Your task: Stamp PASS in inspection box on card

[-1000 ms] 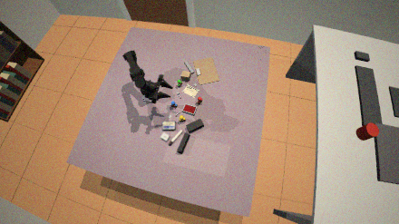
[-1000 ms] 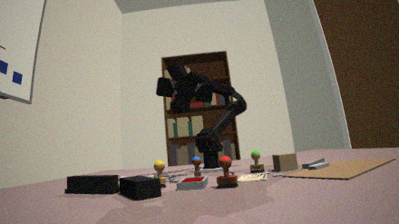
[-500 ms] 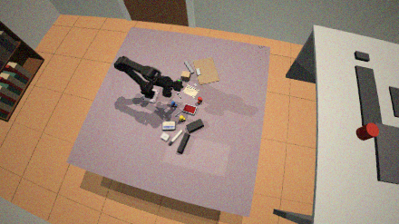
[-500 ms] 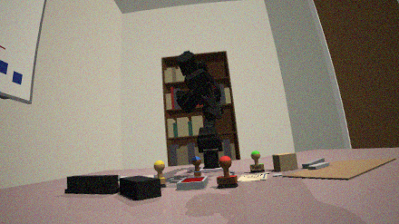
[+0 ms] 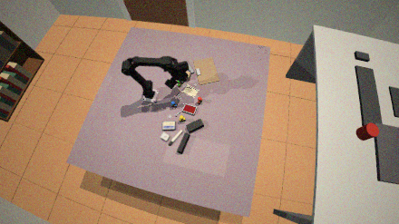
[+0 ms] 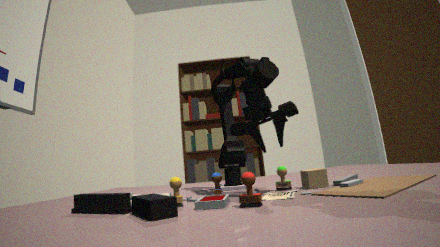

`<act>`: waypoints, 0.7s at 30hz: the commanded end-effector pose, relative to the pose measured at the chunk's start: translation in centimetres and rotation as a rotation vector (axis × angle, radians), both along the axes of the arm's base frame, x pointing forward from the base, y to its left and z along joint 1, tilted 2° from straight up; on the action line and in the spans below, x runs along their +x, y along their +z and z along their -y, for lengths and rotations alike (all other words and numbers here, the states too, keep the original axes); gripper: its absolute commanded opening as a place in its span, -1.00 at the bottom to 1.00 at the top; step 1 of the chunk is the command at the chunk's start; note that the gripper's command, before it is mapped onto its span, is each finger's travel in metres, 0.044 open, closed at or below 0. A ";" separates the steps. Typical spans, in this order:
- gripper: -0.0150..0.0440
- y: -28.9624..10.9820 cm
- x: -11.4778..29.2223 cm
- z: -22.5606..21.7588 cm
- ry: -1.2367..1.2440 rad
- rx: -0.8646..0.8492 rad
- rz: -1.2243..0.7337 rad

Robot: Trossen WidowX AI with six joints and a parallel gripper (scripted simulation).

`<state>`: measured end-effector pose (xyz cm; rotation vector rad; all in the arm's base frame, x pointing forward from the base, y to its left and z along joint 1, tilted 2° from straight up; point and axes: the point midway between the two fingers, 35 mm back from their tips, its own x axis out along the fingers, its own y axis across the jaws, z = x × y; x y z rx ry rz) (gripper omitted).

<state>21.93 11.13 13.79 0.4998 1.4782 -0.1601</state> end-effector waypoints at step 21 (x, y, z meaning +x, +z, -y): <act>0.24 -2.7 -1.9 -2.7 0.461 -0.184 -0.043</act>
